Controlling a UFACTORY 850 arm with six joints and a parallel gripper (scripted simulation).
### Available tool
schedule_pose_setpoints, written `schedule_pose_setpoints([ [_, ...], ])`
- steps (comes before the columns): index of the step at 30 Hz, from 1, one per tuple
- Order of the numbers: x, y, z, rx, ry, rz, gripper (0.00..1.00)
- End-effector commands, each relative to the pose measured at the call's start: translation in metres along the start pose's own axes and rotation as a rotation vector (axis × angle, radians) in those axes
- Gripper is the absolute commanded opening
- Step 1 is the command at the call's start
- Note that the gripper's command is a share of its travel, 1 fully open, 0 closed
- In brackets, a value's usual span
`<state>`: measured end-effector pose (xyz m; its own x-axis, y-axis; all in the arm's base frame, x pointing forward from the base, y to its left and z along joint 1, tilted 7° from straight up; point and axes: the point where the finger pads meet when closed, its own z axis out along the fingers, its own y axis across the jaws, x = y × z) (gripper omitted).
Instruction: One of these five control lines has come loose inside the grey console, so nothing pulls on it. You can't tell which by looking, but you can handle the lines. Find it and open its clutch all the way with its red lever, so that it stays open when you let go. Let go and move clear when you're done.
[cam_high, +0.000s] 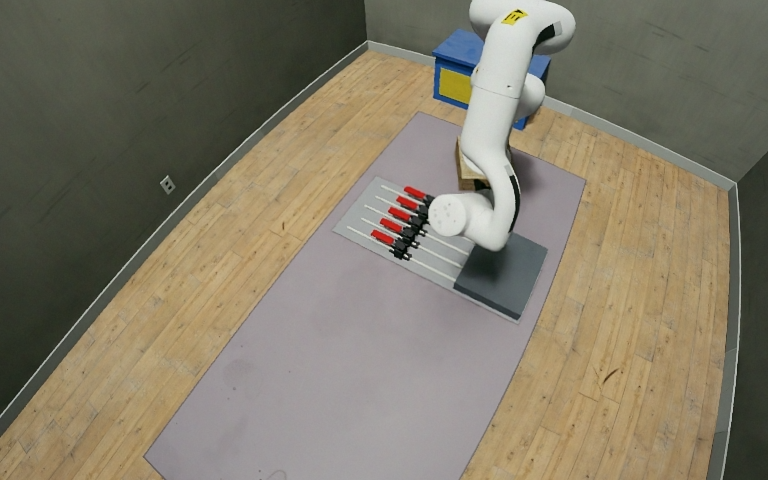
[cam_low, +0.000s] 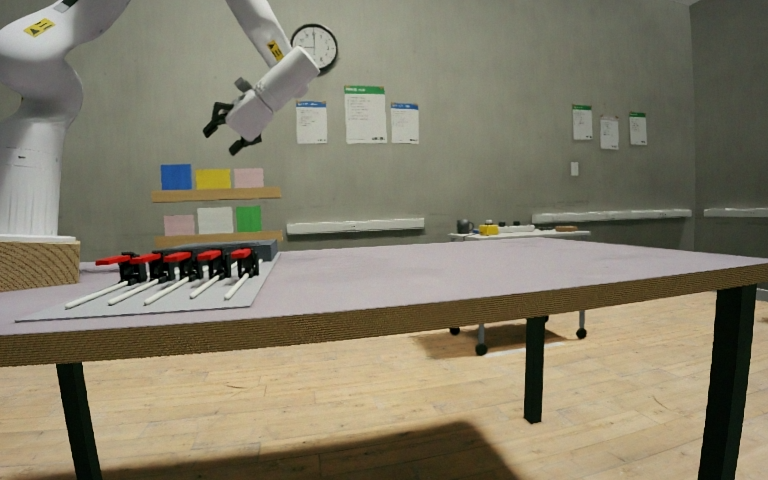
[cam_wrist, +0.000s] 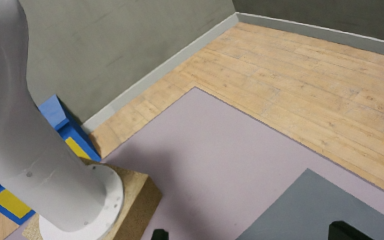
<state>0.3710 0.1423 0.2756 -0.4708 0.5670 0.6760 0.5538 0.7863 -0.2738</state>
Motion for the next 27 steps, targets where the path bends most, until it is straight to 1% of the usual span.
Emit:
schedule_pose_setpoints([
  [1, 0.0, 0.0, -0.001, -0.001, -0.001, -0.001, 1.0],
  [20, -0.001, 0.0, 0.0, -0.002, -0.004, -0.005, 1.0],
  [24, -0.012, -0.004, 0.008, -0.005, -0.033, -0.053, 1.0],
  [27, -0.03, -0.01, 0.021, -0.007, -0.084, -0.139, 1.0],
])
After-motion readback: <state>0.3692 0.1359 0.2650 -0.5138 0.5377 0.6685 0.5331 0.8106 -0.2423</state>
